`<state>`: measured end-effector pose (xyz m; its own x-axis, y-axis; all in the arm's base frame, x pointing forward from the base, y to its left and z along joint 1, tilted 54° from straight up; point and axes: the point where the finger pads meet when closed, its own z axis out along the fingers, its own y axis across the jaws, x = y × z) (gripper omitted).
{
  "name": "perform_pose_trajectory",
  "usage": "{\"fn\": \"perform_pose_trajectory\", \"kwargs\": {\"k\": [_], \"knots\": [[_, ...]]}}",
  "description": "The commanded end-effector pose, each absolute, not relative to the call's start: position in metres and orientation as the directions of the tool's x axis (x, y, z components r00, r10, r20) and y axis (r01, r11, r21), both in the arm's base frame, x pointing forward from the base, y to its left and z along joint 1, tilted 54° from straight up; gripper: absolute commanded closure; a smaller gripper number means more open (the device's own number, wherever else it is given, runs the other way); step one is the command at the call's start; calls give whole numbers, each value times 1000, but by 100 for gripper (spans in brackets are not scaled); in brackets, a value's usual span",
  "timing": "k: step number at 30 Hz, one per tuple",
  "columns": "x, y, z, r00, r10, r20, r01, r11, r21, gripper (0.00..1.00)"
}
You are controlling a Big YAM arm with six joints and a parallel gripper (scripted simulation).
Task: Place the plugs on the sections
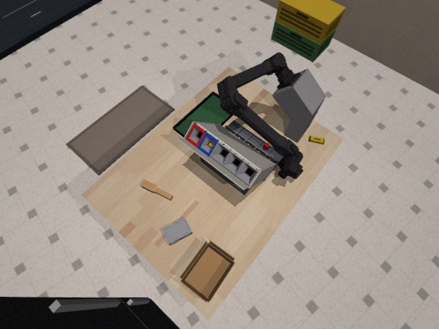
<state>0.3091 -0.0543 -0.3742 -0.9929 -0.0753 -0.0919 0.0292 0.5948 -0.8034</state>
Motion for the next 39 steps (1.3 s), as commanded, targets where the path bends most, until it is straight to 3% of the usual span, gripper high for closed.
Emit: {"fn": "perform_pose_trajectory", "kwargs": {"k": [1,32,33,39], "knots": [[311,-56,-376,-992,-78,-96,32,594,-804,13],[301,-60,-374,-990,-86,-112,38,601,-799,13],[309,-54,-372,-988,-91,-123,43,604,-796,100],[309,-54,-372,-988,-91,-123,43,604,-796,100]]}}
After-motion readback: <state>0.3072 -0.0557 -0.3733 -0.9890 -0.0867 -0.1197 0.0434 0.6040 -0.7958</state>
